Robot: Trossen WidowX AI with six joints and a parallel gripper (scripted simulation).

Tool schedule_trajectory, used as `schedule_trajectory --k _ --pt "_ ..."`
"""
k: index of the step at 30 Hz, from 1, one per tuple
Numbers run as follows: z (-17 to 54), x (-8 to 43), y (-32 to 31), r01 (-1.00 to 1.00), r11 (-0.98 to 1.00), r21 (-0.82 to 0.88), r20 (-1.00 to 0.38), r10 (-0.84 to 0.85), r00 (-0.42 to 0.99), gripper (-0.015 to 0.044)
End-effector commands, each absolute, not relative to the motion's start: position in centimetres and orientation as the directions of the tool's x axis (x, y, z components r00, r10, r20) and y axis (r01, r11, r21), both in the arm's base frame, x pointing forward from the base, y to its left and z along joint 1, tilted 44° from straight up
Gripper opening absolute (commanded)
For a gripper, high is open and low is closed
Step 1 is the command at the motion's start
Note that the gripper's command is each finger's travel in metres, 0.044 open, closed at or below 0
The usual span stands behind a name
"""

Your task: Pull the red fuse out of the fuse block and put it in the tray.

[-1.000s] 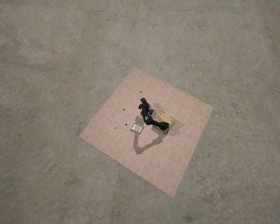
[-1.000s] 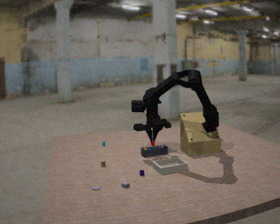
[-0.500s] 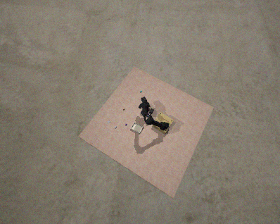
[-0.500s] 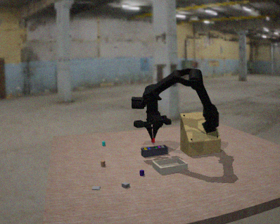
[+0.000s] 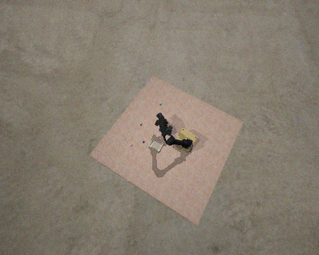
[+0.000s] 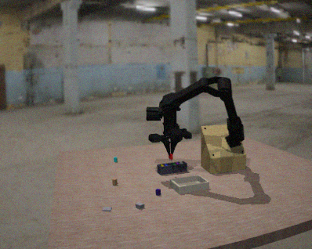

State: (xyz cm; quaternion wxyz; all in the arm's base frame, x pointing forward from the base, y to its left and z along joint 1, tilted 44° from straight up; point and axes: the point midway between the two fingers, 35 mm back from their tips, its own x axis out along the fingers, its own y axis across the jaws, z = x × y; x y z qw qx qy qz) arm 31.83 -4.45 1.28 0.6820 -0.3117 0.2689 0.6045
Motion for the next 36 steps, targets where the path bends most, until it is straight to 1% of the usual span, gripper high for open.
schedule_trajectory --k 1,11,21,36 --pt "3.6 32.4 -2.2 -0.992 0.076 -0.103 -0.745 0.655 0.127 0.0" --pt "8.6 32.6 3.3 -0.991 0.078 -0.106 -0.743 0.657 0.131 0.0" --pt "13.4 31.1 8.7 -0.991 0.077 -0.107 -0.724 0.677 0.131 0.0" --pt "12.8 31.1 9.9 -0.991 0.077 -0.107 -0.723 0.679 0.131 0.0"
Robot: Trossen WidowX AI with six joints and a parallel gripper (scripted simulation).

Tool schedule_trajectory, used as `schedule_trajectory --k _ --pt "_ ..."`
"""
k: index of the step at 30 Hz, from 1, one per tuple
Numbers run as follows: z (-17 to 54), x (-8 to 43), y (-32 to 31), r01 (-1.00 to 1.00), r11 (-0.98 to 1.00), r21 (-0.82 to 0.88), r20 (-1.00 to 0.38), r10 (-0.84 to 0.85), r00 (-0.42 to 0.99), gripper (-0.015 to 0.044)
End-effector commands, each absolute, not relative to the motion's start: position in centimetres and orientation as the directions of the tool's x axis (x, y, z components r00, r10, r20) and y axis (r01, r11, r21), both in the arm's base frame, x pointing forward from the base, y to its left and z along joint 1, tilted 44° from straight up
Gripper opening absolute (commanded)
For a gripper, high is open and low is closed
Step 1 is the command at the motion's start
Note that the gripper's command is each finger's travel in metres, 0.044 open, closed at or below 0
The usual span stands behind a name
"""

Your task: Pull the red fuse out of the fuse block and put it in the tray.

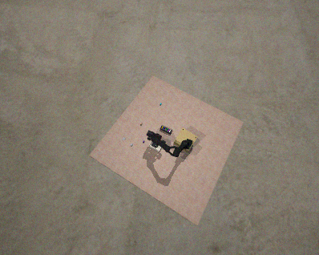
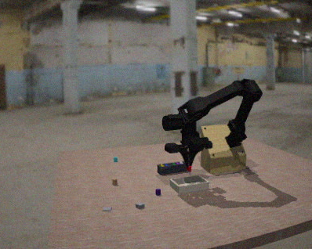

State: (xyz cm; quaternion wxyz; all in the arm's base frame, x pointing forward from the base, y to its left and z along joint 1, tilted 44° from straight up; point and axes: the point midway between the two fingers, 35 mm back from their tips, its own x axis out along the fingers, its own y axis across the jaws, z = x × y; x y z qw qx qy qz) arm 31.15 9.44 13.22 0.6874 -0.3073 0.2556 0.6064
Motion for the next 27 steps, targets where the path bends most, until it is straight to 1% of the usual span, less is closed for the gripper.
schedule_trajectory --k 1,21,27 --pt "12.7 31.1 10.0 -0.991 0.077 -0.107 -0.723 0.679 0.131 0.0" --pt "10.9 31.4 11.8 -0.991 0.077 -0.107 -0.721 0.68 0.131 0.0" --pt "11.2 31.4 11.7 -0.991 0.074 -0.113 -0.718 0.684 0.132 0.0157"
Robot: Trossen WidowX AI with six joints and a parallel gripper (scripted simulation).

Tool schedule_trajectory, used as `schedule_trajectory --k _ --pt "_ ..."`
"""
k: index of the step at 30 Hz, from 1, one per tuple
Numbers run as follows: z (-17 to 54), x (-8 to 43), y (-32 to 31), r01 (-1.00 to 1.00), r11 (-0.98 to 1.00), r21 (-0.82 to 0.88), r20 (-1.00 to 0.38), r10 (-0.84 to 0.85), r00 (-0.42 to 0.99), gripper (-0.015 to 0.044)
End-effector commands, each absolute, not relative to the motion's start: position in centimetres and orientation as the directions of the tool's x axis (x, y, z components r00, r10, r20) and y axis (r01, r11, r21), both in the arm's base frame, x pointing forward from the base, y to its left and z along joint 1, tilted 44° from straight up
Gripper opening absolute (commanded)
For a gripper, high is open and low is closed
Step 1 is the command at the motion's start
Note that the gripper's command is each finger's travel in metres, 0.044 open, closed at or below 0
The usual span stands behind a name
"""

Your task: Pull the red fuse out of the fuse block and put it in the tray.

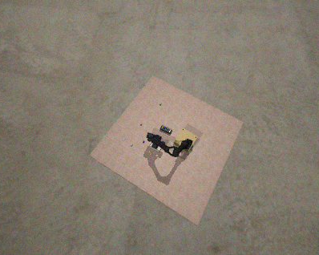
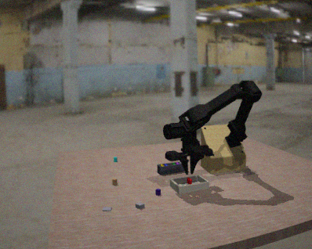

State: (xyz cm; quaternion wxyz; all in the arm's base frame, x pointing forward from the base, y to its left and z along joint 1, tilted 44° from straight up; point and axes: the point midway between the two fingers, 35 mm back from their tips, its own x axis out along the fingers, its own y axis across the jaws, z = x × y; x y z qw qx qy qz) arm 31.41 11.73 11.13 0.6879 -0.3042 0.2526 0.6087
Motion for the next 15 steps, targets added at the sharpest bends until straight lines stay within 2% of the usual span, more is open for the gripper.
schedule_trajectory --k 1,7,10,15 --pt "11.2 31.4 11.7 -0.991 0.074 -0.113 -0.718 0.684 0.132 0.0184" --pt "11.4 31.4 11.5 -0.991 0.074 -0.112 -0.718 0.683 0.132 0.033" --pt "13.5 31.0 9.3 -0.991 0.076 -0.108 -0.722 0.679 0.131 0.033" --pt "13.7 30.9 9.1 -0.991 0.077 -0.107 -0.723 0.679 0.131 0.033"
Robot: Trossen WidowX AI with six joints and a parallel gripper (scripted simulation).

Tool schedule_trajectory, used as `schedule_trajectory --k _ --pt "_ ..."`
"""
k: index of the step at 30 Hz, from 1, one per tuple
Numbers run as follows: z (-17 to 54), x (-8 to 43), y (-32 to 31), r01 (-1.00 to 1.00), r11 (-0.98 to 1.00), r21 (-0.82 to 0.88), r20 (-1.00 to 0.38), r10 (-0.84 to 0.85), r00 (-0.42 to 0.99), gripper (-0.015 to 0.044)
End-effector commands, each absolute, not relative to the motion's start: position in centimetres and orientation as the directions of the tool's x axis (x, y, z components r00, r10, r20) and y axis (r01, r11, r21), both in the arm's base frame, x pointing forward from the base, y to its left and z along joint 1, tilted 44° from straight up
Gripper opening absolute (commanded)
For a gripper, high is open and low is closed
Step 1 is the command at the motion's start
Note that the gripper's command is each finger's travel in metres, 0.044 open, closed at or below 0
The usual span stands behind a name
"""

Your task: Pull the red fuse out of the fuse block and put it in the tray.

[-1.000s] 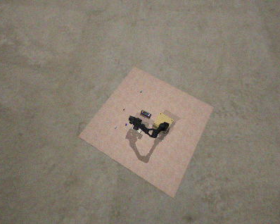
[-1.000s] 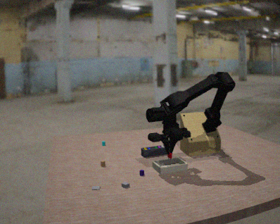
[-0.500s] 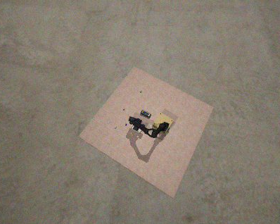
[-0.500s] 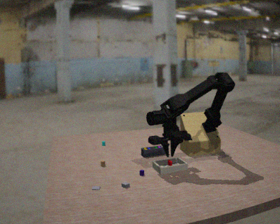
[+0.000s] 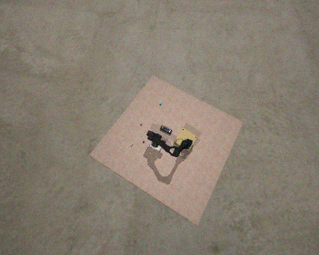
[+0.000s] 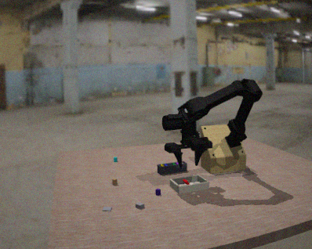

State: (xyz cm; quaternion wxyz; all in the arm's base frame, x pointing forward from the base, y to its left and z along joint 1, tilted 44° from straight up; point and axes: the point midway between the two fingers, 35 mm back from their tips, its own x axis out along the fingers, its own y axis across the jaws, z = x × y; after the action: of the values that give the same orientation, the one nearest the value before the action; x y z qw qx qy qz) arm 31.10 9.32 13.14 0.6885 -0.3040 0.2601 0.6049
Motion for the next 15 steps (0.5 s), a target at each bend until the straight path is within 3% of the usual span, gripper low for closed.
schedule_trajectory --k 1,15 --pt "13.72 30.9 9.09 -0.991 0.077 -0.107 -0.723 0.679 0.131 0.033" --pt "13.51 30.92 9.15 -0.992 0.079 -0.103 -0.726 0.675 0.129 0.033"
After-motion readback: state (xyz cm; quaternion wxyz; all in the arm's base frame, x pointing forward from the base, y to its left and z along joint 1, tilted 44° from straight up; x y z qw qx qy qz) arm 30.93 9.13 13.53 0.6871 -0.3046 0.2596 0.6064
